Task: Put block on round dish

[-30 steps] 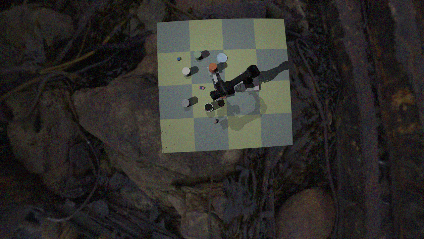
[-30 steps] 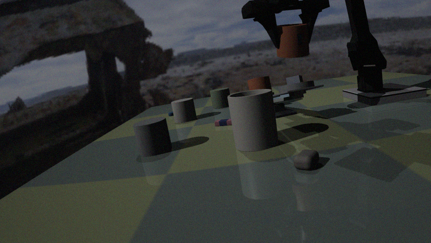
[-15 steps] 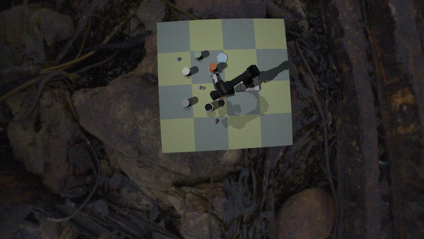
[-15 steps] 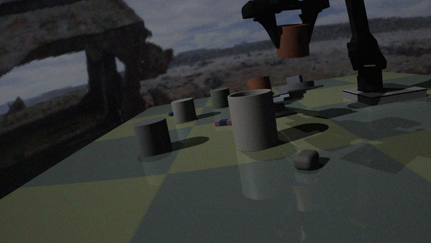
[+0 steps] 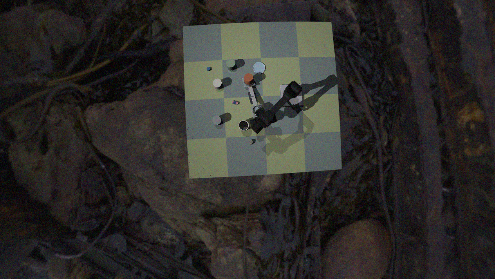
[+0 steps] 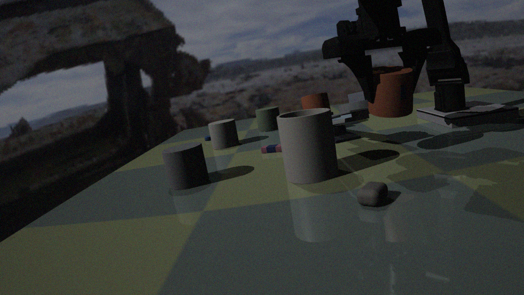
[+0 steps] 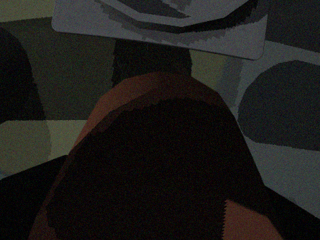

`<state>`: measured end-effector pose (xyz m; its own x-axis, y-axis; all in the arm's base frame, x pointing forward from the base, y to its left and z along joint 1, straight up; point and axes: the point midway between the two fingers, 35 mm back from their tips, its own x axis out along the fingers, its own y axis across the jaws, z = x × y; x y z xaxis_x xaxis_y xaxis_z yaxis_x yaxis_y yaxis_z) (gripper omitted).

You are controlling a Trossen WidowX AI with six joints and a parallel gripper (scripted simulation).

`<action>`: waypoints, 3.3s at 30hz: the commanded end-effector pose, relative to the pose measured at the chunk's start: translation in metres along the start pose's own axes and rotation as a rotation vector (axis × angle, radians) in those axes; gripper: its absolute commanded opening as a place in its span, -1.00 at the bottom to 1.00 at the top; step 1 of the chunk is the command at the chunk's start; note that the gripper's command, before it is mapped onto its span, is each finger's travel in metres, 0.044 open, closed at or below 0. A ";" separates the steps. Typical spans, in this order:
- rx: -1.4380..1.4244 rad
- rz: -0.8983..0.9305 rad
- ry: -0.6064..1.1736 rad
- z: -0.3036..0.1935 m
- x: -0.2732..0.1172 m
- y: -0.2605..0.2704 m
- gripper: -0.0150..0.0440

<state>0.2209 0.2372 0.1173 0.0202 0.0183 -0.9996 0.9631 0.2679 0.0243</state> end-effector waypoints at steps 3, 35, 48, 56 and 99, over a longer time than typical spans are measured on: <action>0.004 0.003 0.007 -0.020 0.016 -0.008 -0.49; 0.000 0.000 0.003 -0.020 0.069 -0.009 -0.22; 0.000 0.000 0.003 -0.020 0.066 -0.008 0.93; 0.004 0.003 0.007 -0.020 0.016 -0.008 1.00; -1.163 0.147 -0.040 0.048 -0.023 0.038 0.39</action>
<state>0.2666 0.2077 0.1377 0.1342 0.0996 -0.9859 0.2245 0.9660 0.1282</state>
